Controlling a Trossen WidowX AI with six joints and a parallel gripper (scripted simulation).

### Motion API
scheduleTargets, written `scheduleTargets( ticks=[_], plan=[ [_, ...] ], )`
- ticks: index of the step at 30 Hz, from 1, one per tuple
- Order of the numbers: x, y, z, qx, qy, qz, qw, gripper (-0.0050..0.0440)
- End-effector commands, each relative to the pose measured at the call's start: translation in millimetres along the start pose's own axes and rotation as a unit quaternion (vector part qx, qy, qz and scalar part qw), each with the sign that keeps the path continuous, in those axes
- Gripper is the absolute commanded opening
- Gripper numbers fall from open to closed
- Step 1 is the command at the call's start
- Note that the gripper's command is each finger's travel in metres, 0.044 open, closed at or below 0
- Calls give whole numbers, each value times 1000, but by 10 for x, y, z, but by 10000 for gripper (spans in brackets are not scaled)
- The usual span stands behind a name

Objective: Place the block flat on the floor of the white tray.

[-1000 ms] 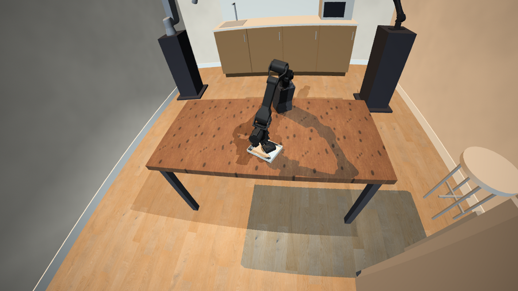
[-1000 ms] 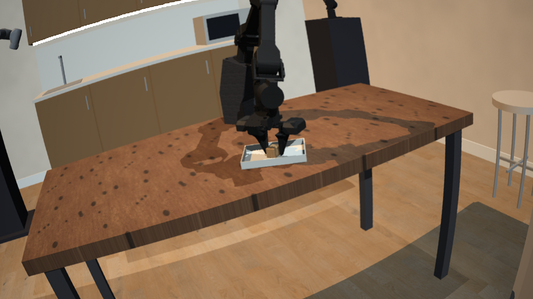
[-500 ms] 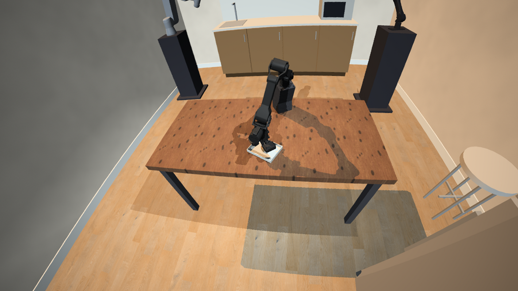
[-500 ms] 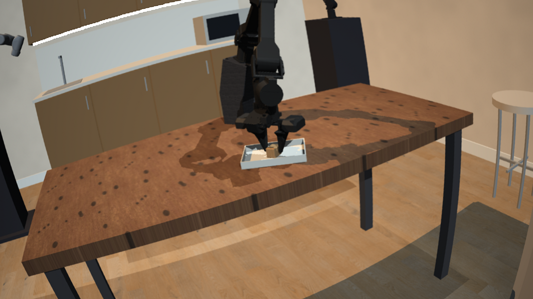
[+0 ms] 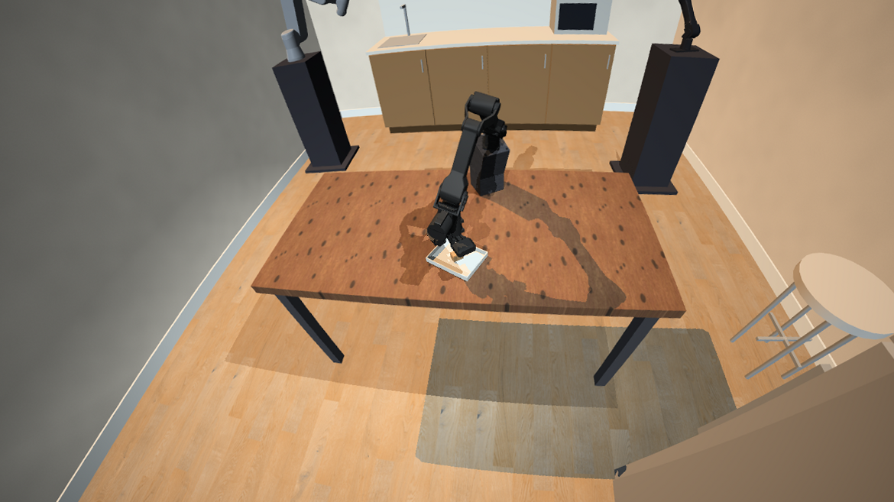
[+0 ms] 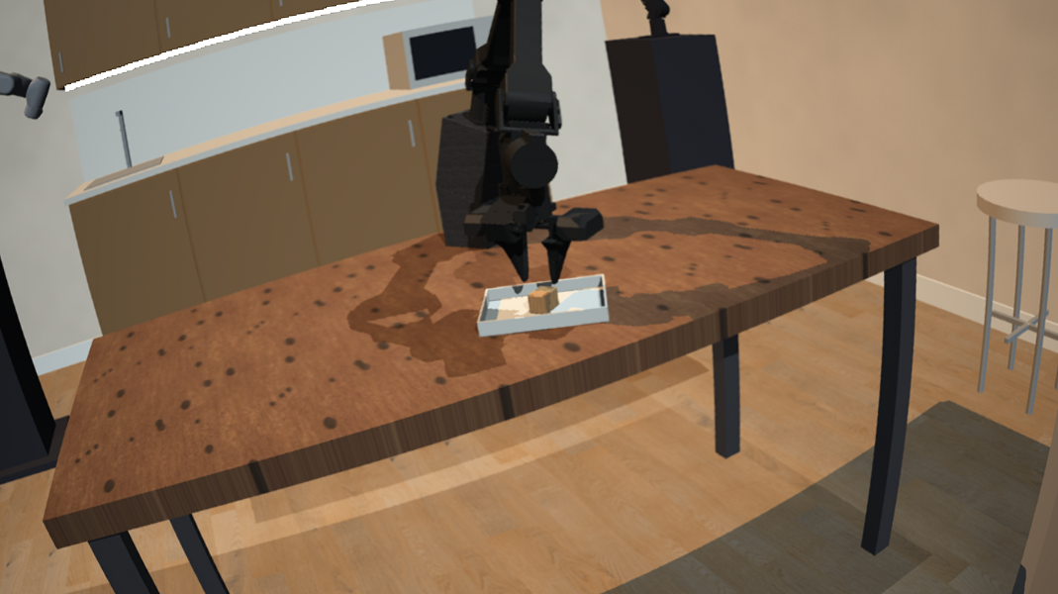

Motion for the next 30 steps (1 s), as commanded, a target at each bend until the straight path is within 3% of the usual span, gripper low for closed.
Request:
scheduleTargets(
  ticks=[1,30],
  plan=[
    [66,26,-178,-10,14,-5,1000,215],
    [65,25,-205,-10,14,-5,1000,215]
  ],
)
Point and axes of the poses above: the point midway between the two fingers, 35 mm back from their tips, its own z axis out along the fingers, its own x axis across the jaws, y = z × x, the point moved 5 cm from there along -z, back along the fingers, and after that the axes turned 5 degrees about z, right-handed, at the moved point
